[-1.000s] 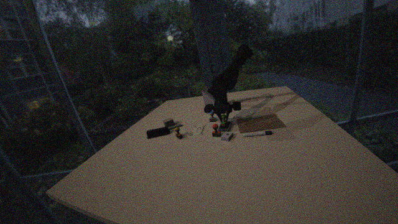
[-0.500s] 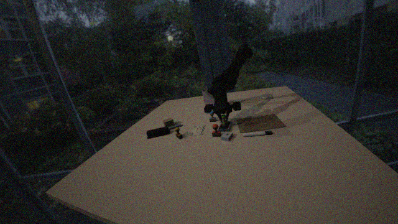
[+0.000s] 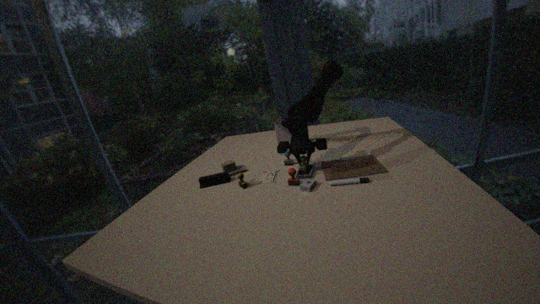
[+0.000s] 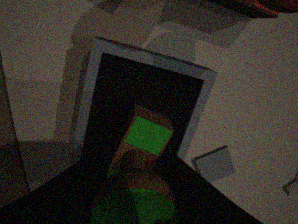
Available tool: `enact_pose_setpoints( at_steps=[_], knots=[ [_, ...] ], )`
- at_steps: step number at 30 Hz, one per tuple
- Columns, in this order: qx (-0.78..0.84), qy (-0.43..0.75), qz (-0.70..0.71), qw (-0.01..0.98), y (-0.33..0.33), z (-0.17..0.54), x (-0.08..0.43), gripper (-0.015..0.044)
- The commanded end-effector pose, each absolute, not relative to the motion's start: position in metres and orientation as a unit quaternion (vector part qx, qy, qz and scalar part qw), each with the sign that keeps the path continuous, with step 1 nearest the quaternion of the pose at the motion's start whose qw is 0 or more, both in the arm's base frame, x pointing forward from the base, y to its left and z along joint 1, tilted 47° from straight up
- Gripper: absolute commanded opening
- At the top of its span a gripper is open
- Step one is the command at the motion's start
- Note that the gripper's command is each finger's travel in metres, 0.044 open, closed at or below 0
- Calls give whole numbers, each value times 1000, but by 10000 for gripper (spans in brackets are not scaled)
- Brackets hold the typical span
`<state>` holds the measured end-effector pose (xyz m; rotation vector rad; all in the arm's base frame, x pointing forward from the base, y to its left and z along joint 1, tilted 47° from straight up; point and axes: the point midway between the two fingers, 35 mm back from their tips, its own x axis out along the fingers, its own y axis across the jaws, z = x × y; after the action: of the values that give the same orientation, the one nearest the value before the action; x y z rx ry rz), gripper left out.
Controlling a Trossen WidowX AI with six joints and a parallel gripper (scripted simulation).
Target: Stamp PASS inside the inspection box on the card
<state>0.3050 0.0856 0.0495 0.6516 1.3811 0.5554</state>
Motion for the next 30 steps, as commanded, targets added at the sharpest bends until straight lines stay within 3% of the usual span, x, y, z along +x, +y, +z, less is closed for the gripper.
enact_pose_setpoints(
  at_steps=[1, 30],
  knots=[
    [292, 617, 250, 686, 88, 49, 305, 0],
    [292, 618, 250, 686, 77, 59, 303, 0]
  ],
)
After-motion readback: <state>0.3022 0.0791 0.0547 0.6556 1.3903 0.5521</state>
